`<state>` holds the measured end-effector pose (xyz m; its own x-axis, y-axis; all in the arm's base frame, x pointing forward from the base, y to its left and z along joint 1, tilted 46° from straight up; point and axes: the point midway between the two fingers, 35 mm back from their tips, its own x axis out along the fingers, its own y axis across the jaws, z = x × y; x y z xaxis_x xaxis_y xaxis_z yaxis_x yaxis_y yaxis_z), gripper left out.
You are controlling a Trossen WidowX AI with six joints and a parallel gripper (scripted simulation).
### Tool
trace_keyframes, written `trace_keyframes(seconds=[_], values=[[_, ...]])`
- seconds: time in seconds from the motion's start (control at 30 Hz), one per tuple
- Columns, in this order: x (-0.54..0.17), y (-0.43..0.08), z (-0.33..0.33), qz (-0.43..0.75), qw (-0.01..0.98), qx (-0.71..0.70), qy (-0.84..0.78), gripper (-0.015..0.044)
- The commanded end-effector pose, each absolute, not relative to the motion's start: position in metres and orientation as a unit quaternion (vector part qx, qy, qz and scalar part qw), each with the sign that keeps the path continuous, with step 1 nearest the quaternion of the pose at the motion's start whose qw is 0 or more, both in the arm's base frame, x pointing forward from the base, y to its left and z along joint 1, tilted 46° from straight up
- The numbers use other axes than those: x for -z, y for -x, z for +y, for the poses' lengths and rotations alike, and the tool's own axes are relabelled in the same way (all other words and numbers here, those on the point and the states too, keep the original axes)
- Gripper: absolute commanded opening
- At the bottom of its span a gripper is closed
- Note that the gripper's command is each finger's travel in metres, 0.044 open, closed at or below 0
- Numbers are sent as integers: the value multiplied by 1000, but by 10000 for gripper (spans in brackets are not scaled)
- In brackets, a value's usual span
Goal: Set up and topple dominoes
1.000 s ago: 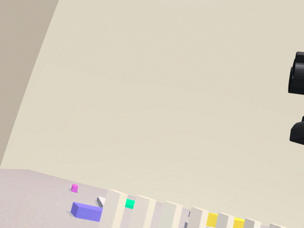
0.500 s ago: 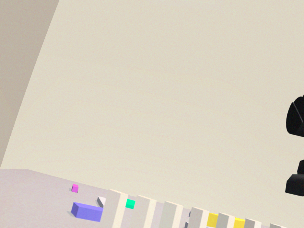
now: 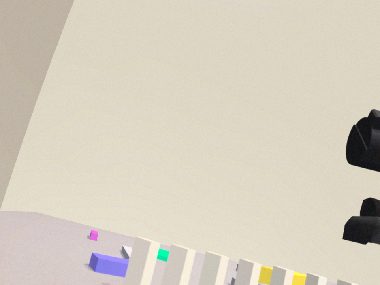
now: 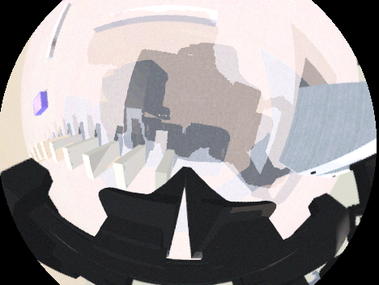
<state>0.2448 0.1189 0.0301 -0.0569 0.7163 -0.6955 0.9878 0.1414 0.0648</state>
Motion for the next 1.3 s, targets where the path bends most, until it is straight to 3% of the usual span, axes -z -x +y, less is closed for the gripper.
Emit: trace_keyframes(seconds=[0.0,0.37,1.27], values=[[-30,-251,120,692,300,225,-616,0],[-51,-283,99,657,319,201,-653,0],[-73,-288,81,692,301,225,-616,0]])
